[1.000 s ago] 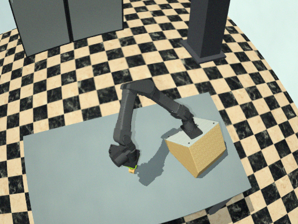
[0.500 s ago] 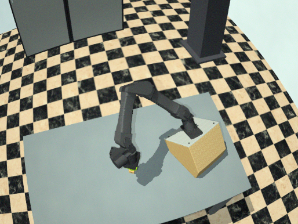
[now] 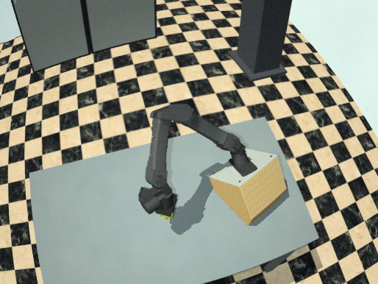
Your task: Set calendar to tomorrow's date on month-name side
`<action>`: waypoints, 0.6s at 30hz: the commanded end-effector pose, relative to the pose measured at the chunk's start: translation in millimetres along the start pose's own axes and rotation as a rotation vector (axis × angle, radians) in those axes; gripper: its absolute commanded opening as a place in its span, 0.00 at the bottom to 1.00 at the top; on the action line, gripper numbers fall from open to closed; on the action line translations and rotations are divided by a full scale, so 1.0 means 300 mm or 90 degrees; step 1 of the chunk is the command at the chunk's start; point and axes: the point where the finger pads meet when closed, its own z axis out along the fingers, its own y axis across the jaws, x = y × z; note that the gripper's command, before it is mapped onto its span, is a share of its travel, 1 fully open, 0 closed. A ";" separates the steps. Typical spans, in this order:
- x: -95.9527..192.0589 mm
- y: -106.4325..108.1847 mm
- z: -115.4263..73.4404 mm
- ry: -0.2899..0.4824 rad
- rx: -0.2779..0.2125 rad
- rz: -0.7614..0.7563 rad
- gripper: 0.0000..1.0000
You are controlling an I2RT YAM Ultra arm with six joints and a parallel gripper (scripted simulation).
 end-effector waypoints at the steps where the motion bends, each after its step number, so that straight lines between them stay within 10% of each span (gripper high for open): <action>1: 0.004 0.027 -0.010 -0.015 -0.011 -0.014 0.45; 18: -0.010 0.029 -0.016 -0.019 -0.016 -0.009 0.45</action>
